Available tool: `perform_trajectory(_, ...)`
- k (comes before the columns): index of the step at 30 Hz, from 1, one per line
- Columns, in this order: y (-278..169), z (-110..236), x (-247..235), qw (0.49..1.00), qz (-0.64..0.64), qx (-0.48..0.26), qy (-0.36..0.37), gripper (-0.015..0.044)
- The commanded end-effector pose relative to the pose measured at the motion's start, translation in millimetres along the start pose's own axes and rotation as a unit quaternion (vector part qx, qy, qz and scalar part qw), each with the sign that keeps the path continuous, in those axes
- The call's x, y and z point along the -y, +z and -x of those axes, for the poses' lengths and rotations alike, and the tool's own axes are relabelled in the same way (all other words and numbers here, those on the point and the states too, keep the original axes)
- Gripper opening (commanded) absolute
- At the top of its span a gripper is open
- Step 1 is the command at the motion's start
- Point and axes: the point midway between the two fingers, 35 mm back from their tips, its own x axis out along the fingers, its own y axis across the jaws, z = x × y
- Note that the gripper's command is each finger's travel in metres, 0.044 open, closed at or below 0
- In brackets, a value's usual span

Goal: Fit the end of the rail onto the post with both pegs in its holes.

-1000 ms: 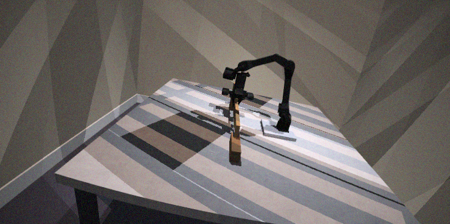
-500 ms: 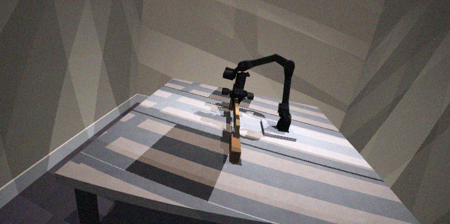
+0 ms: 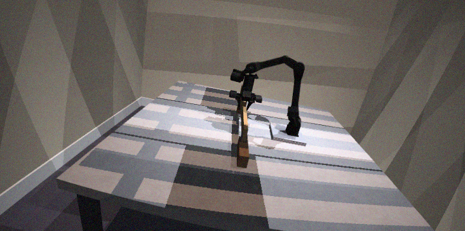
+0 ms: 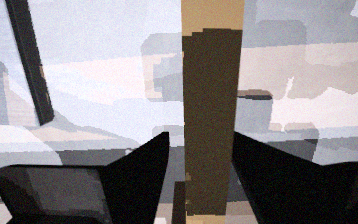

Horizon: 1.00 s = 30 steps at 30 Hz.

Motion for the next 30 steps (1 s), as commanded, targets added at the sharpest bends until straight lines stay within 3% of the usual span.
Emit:
perform_trajectory(1,0,0,0,1.000,0.000,0.000,-0.001,0.0315)
perform_trajectory(6,0,0,0,1.000,0.000,0.000,-0.001,0.0440)
perform_trajectory(13,2,2,0,1.000,0.000,0.000,-0.001,0.0440)
perform_trajectory(18,31,30,0,1.000,0.000,-0.002,-0.001,0.0440)
perform_trajectory(30,31,30,0,1.000,0.000,-0.002,-0.001,0.0440)
